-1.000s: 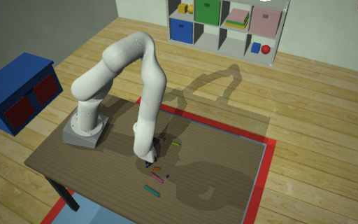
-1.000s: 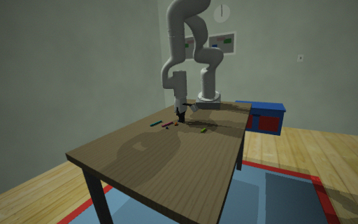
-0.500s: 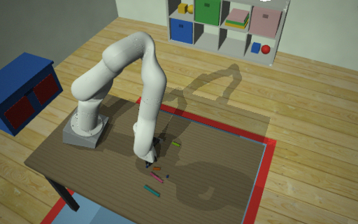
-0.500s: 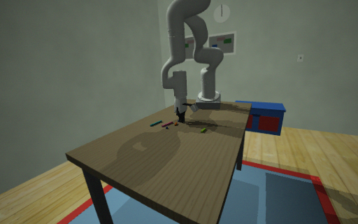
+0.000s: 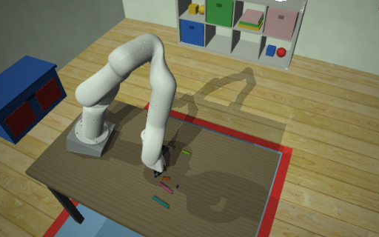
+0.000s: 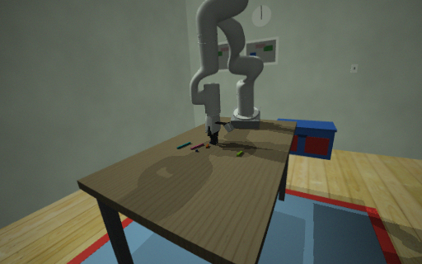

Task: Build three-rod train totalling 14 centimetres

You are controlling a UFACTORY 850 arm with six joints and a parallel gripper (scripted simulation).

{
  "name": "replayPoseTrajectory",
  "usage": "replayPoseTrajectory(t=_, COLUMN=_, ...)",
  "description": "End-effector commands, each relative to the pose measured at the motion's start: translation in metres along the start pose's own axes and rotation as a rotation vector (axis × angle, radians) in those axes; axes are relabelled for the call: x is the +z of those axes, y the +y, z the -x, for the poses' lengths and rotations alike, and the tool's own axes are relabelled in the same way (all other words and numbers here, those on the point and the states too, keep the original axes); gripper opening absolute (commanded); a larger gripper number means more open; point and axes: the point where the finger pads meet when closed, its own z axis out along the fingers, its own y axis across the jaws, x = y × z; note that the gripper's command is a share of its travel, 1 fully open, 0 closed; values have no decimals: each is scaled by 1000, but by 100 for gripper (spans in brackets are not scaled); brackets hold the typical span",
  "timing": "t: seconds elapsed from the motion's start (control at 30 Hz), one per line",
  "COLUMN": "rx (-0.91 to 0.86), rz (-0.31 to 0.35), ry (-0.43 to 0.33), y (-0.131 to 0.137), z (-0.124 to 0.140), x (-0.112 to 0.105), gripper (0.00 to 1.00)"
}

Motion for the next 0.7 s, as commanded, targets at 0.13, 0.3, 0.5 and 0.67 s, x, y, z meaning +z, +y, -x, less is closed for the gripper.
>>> replayPoseTrajectory(t=0.13, rx=0, rz=1, ry=0, y=1, z=0, x=0, gripper=20)
replayPoseTrajectory(t=0.3, rx=0, rz=1, ry=0, y=1, z=0, x=0, gripper=24)
replayPoseTrajectory(t=0.5, rx=0, rz=1, ry=0, y=1, z=0, x=0, gripper=24)
replayPoseTrajectory(t=0.67, rx=0, rz=1, ry=0, y=1, z=0, x=-3, gripper=24)
